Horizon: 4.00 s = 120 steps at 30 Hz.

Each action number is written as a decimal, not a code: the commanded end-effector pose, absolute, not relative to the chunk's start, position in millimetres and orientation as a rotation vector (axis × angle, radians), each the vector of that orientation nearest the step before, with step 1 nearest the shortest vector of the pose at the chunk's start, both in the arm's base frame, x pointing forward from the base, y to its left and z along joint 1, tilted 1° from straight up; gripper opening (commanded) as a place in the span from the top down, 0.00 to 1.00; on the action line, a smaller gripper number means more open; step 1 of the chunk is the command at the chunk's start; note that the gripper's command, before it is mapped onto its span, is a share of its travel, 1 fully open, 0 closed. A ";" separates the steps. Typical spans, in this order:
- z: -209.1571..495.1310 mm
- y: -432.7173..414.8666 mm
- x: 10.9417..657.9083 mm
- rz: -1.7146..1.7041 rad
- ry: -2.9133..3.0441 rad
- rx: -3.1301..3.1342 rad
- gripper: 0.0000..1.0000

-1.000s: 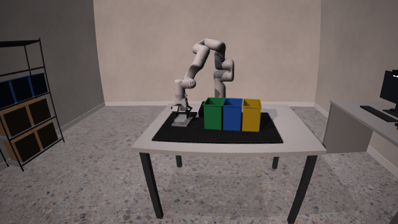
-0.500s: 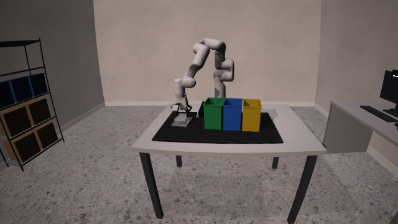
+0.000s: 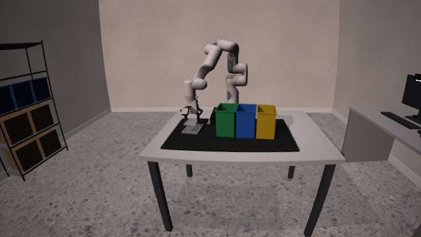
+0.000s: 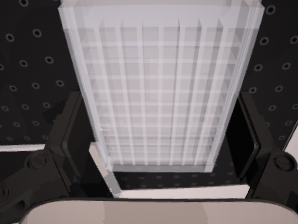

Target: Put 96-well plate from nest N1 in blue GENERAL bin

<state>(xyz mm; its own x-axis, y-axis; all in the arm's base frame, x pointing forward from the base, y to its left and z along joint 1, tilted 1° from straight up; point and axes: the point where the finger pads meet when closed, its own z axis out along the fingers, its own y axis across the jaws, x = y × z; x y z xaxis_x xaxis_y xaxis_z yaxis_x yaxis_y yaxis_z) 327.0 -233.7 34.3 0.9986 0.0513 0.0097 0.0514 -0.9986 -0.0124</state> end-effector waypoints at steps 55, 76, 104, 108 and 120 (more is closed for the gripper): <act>124.8 -235.2 326.1 -0.013 -0.078 -3.130 1.00; 153.2 -235.6 326.0 -0.013 -0.078 -3.130 1.00; 196.6 -236.0 325.7 -0.013 -0.078 -3.130 1.00; 201.6 -236.0 325.6 -0.013 -0.078 -3.130 1.00; 209.6 -236.1 325.6 -0.013 -0.078 -3.130 1.00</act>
